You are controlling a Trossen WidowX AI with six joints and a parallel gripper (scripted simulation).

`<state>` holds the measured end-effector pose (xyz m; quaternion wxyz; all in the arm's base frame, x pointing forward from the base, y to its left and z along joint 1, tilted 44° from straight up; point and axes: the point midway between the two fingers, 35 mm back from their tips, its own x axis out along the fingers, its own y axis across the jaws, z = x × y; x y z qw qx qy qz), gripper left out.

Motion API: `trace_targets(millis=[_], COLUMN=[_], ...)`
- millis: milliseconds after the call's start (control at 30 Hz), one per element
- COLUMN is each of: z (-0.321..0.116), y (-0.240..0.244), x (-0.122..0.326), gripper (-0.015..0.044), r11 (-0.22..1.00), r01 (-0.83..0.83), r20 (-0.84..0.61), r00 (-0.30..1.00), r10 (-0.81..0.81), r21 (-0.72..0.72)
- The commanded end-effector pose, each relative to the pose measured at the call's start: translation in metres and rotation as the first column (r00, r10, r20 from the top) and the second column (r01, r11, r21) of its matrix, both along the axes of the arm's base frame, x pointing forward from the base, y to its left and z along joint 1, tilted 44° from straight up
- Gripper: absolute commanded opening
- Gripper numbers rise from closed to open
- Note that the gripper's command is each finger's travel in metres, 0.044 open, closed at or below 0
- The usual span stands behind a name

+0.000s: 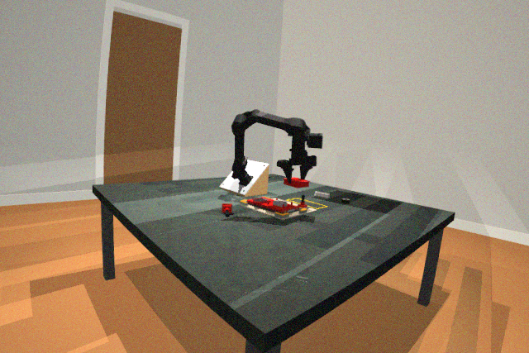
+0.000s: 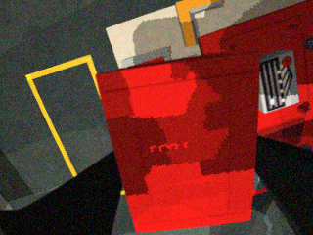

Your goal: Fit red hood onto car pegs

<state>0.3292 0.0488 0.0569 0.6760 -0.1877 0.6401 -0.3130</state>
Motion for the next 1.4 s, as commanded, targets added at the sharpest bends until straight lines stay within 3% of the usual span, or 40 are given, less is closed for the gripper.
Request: trace_targets(millis=[0, 500, 1367], z=[0.018, 0.061, 0.026], y=[-0.019, -0.070, -0.106], x=[0.000, -0.005, -0.005], gripper=[0.0000, 0.0000, 0.0000], r11=[0.999, 0.987, 0.987], r01=[-0.045, -0.159, -0.159], r20=[-0.038, -0.150, -0.149], r00=[0.998, 0.976, 0.977], r10=[0.045, 0.155, 0.154], r21=[-0.006, -0.014, -0.016])
